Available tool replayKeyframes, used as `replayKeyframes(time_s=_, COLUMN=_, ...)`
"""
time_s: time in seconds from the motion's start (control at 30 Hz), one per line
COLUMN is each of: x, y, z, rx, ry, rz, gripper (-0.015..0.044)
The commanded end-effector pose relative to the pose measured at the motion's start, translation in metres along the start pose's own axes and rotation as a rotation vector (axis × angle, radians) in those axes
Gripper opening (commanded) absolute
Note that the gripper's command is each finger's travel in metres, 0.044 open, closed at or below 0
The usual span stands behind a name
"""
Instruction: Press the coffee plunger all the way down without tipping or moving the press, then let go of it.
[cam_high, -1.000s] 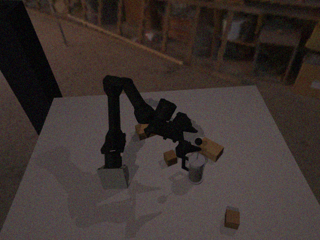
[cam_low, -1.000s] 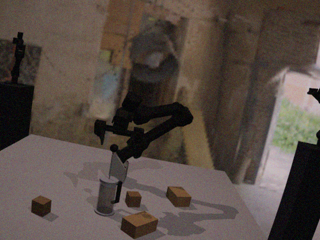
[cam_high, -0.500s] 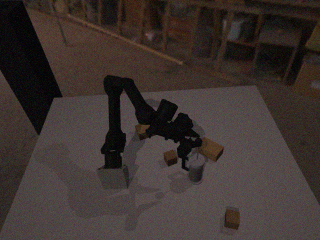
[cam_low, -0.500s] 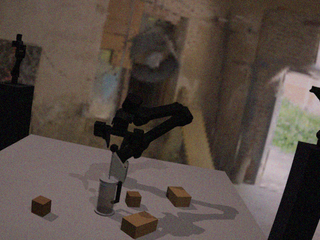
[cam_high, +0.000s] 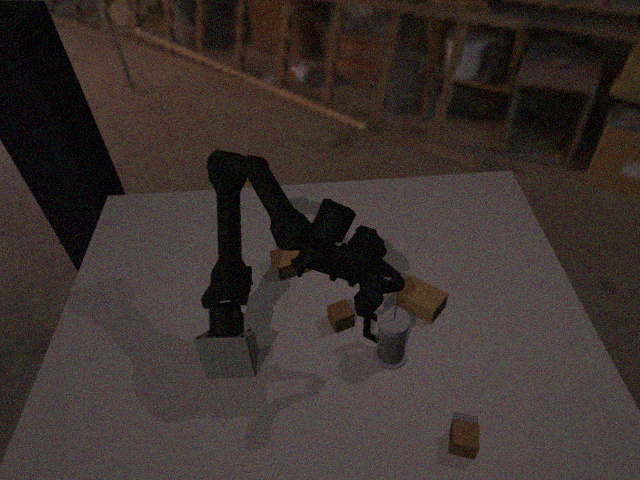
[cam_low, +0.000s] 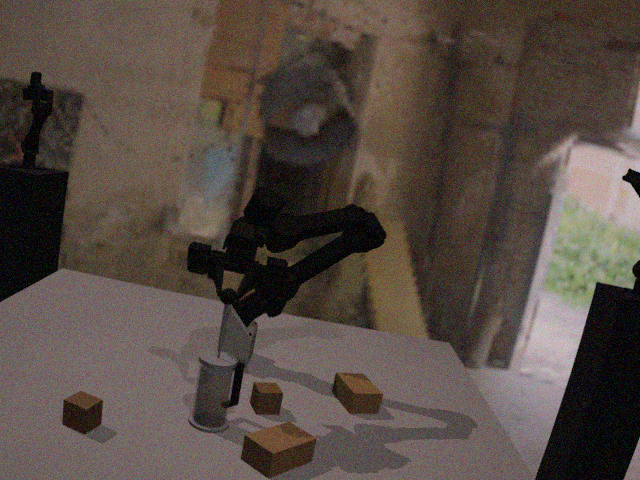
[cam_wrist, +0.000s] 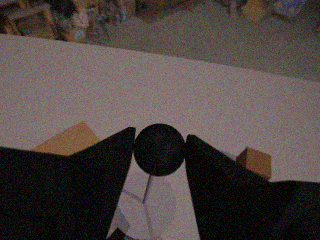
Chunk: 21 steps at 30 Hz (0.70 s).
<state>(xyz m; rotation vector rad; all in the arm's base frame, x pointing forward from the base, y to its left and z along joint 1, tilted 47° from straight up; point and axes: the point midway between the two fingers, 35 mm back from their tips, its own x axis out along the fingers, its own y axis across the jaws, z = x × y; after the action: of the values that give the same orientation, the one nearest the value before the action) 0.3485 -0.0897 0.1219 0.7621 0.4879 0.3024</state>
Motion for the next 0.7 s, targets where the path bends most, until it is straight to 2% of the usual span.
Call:
replayKeyframes(time_s=0.0, x=0.004, y=-0.001, z=-0.005, rx=0.003, ry=0.004, rz=-0.003, gripper=0.0117)
replayKeyframes(time_s=0.67, x=0.025, y=-0.005, z=-0.031, rx=0.002, ry=0.008, rz=-0.006, gripper=0.0117)
